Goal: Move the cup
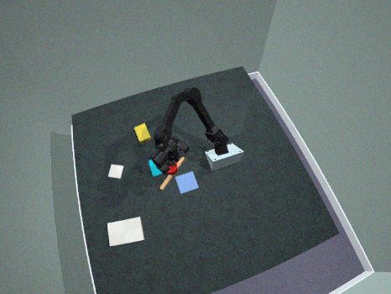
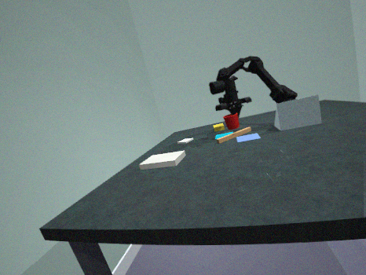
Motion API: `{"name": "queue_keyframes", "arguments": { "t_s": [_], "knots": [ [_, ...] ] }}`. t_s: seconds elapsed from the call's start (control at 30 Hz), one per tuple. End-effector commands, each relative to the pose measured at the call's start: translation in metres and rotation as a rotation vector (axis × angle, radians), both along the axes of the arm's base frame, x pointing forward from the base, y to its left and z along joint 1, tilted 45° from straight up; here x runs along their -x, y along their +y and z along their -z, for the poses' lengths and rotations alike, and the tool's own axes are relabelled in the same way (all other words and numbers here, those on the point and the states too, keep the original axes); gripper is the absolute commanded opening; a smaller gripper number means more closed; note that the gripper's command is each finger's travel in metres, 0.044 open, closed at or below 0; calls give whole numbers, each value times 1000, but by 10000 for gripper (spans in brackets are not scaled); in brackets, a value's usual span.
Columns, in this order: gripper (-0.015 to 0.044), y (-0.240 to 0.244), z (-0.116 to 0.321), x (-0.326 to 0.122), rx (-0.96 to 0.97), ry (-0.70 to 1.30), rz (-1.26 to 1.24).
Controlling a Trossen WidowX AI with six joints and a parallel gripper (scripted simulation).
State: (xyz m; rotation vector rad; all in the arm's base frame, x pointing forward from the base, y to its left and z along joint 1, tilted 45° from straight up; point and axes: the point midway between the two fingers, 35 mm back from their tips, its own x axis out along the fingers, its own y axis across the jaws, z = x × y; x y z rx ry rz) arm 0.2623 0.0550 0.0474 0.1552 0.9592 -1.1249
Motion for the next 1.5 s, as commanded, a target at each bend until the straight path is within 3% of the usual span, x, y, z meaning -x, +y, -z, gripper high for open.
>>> {"name": "queue_keyframes", "arguments": {
  "t_s": [0.0, 1.0, 1.47],
  "knots": [
    [0, -6, -9, -10, 1, -3, -3],
    [0, -39, -53, -61, 4, -7, -3],
    [0, -48, -44, -63, 4, -7, -3]
  ]
}}
